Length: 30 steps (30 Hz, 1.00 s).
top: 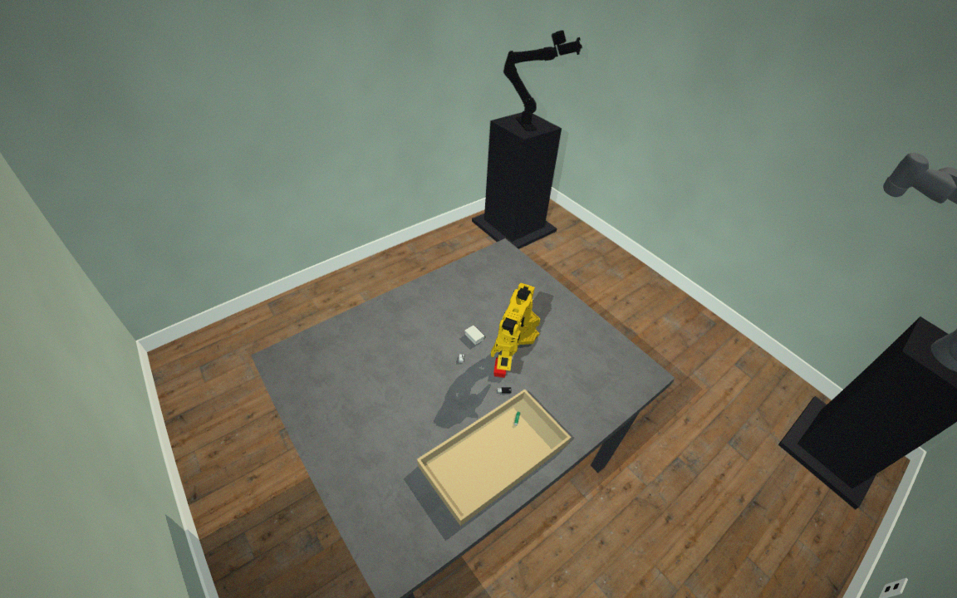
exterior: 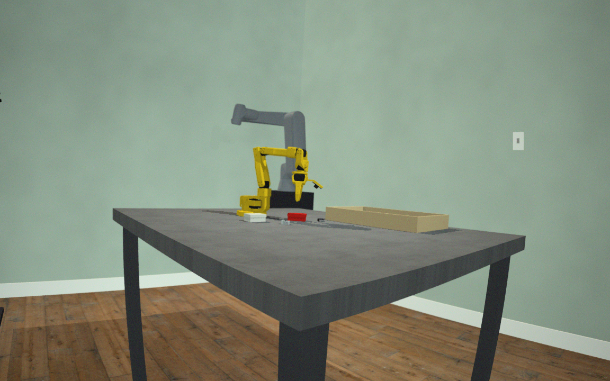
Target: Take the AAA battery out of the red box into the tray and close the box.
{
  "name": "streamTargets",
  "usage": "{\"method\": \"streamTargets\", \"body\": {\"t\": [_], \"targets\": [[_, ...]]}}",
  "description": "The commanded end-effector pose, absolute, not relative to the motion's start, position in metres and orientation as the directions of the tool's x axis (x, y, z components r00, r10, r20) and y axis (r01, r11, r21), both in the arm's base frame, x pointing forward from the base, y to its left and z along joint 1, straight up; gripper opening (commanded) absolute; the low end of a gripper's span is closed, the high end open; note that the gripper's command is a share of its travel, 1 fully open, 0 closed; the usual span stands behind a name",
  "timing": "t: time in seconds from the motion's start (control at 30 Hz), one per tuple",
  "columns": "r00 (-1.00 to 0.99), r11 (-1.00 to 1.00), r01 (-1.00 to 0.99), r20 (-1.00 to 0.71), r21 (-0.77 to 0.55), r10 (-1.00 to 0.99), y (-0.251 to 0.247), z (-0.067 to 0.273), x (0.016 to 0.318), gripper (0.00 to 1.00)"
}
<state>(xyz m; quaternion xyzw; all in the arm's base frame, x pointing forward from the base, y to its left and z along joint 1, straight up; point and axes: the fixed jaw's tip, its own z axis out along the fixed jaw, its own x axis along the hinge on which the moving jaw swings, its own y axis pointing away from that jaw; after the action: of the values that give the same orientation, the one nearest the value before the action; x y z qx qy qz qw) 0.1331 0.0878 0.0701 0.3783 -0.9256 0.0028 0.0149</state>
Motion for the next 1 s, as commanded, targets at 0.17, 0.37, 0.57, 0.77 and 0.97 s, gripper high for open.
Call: {"method": "streamTargets", "body": {"t": [0.17,0.37,0.57,0.77,0.97], "targets": [[-0.715,0.715,-0.700,0.000,0.000,-0.700,0.0912,0.0753,0.1365,0.29],[-0.715,0.715,-0.700,0.000,0.000,-0.700,0.0912,0.0753,0.1365,0.29],[-0.715,0.715,-0.700,0.000,0.000,-0.700,0.0912,0.0748,0.1361,0.29],[-0.715,0.715,-0.700,0.000,0.000,-0.700,0.0916,0.0720,0.1340,0.29],[-0.715,0.715,-0.700,0.000,0.000,-0.700,0.0916,0.0711,0.1333,0.29]]}}
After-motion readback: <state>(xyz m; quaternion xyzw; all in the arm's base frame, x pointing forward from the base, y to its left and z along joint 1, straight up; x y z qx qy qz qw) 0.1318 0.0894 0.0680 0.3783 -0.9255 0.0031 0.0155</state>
